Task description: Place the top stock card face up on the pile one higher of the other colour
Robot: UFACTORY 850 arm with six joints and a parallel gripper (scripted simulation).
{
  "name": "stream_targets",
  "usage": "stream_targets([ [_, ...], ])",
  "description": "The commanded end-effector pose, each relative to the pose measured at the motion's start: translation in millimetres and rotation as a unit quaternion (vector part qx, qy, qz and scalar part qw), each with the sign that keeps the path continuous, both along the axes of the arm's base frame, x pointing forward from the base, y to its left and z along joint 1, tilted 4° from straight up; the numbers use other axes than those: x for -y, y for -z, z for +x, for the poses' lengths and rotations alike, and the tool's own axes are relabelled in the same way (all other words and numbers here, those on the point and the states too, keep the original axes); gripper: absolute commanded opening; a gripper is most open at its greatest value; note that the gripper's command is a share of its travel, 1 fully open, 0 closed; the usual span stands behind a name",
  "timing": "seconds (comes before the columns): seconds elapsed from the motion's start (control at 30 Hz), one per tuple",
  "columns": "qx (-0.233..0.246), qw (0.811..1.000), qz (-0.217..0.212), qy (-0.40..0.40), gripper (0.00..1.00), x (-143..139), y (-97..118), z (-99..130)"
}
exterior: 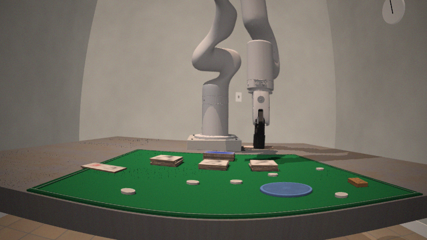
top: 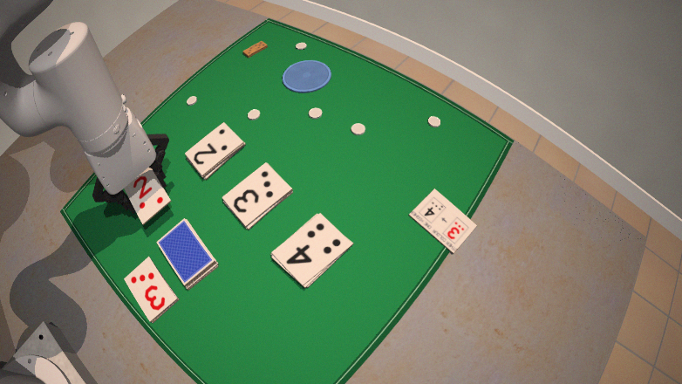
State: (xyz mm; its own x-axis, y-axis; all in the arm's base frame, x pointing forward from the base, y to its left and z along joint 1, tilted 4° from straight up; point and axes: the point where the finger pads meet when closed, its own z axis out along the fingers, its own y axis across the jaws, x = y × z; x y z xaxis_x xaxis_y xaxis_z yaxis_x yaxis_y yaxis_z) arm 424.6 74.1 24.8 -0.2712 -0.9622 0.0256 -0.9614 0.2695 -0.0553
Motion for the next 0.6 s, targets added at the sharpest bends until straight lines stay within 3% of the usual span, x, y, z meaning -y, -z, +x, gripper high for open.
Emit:
stream_targets([
  [0.0, 0.001, 1.0, 0.001, 0.013, 0.53, 2, -1, 3],
  [0.27, 0.003, 0.998, 0.003, 0.06, 0.53, 11, -2, 10],
  [0.57, 0.008, 0.984, 0.008, 0.177, 0.53, 34, -6, 27],
])
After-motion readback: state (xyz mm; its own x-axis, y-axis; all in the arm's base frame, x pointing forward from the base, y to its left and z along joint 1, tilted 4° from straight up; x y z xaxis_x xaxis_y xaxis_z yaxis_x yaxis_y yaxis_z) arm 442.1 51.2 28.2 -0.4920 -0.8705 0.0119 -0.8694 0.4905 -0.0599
